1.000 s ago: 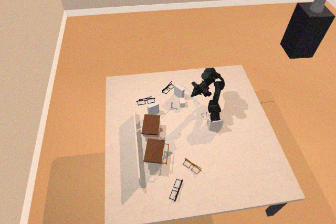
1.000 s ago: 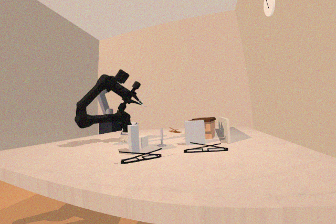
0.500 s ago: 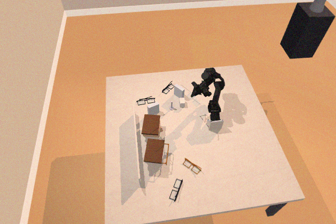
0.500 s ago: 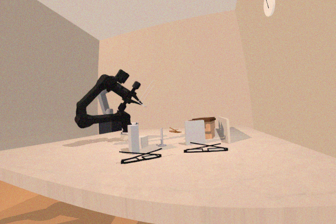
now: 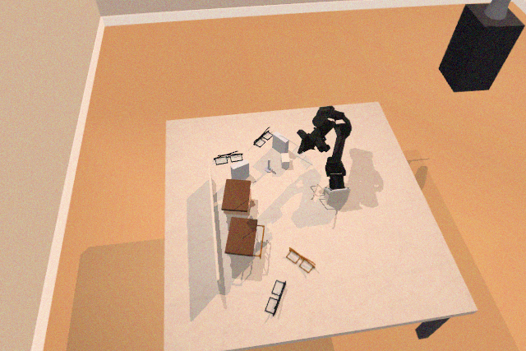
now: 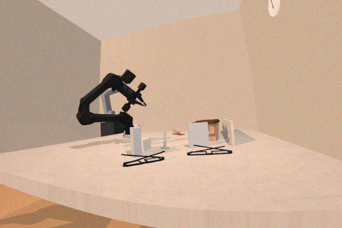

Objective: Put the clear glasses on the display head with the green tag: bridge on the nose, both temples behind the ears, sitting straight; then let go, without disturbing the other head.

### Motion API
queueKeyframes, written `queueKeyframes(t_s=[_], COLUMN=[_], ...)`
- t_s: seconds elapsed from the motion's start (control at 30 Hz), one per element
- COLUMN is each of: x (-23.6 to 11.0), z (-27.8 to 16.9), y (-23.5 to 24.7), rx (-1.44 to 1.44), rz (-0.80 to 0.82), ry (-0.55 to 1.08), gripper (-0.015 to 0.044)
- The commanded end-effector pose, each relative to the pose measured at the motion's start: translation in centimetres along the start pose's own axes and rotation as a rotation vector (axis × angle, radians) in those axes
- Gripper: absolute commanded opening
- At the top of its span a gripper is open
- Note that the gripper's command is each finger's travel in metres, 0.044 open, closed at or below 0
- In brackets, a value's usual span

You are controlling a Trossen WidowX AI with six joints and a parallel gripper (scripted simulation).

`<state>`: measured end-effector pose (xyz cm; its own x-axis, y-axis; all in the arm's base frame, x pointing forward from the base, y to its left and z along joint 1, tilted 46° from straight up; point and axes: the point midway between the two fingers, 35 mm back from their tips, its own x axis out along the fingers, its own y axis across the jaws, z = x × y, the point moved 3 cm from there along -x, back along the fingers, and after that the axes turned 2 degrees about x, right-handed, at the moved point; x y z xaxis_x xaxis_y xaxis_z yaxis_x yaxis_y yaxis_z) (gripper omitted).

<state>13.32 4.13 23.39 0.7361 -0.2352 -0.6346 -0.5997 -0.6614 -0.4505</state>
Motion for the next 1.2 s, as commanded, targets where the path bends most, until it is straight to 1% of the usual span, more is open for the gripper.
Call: queueKeyframes(t_s=[0.0,0.57,1.17], x=[0.3,2.9,7.0], z=[0.5,2.9,5.9], y=[-1.0,-3.7,-5.4], rx=[0.036,0.144,0.266], rz=[0.041,0.235,0.444], ry=[-0.004,0.027,0.093], gripper=[0.0,0.0,0.0])
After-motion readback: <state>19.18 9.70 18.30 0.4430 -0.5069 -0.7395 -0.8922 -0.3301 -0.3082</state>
